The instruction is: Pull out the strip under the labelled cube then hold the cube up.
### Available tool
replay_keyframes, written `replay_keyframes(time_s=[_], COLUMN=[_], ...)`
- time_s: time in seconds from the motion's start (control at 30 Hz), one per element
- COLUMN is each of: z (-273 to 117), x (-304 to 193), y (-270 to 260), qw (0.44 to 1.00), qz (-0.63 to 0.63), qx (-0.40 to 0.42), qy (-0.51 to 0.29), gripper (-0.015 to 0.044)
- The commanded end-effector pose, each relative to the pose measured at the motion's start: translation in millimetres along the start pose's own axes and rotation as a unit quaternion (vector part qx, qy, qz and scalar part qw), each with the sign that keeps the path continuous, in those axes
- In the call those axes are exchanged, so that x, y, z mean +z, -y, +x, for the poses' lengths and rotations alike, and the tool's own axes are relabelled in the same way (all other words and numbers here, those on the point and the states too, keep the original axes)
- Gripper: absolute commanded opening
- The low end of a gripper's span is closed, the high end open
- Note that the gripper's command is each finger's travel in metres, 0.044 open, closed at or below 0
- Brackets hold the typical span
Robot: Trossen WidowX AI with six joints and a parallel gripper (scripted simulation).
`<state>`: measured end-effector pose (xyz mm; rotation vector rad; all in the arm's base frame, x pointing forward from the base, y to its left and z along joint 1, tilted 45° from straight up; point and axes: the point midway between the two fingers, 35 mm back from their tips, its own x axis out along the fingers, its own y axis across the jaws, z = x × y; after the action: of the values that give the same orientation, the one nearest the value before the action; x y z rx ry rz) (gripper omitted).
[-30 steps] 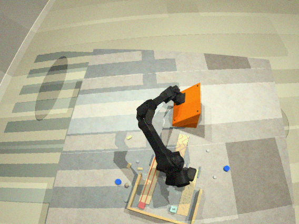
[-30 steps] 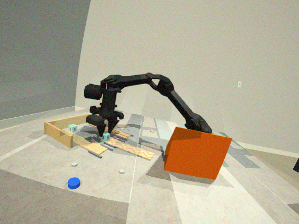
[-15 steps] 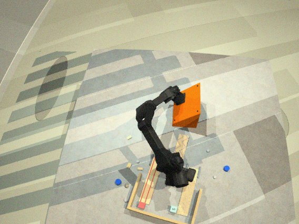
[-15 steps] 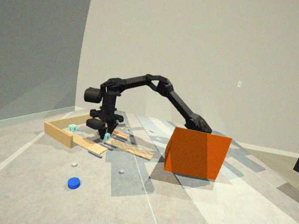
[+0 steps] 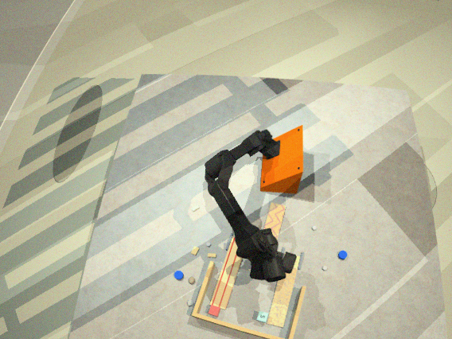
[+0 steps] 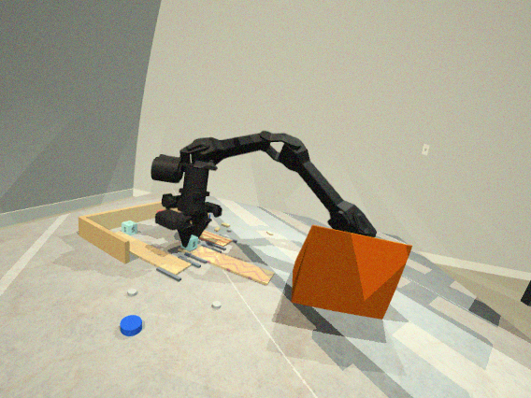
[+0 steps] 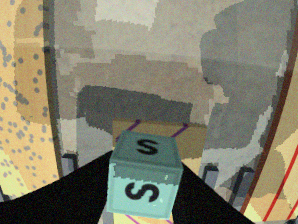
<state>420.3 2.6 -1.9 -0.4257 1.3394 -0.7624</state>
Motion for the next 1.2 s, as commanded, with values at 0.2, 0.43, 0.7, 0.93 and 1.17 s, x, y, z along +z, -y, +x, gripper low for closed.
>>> replay_keyframes(time_s=[0.2,0.43,0.7,0.93,1.17], z=[-31.0,-39.3,-40.2,-39.5,-39.6], x=[-38.8,-53.0,-75.5,-100.6,-113.4], y=[7.8,11.9,17.0,23.5,27.1], qw=[1.000,1.000,1.000,1.000,1.000], qz=[-0.004,-0.005,-0.006,-0.006,-0.007], qx=[0.002,0.001,0.001,0.001,0.000], qy=[0.002,0.002,0.001,0.001,0.001], gripper=[0.0000,0.0000,0.0000,0.0000,0.0000])
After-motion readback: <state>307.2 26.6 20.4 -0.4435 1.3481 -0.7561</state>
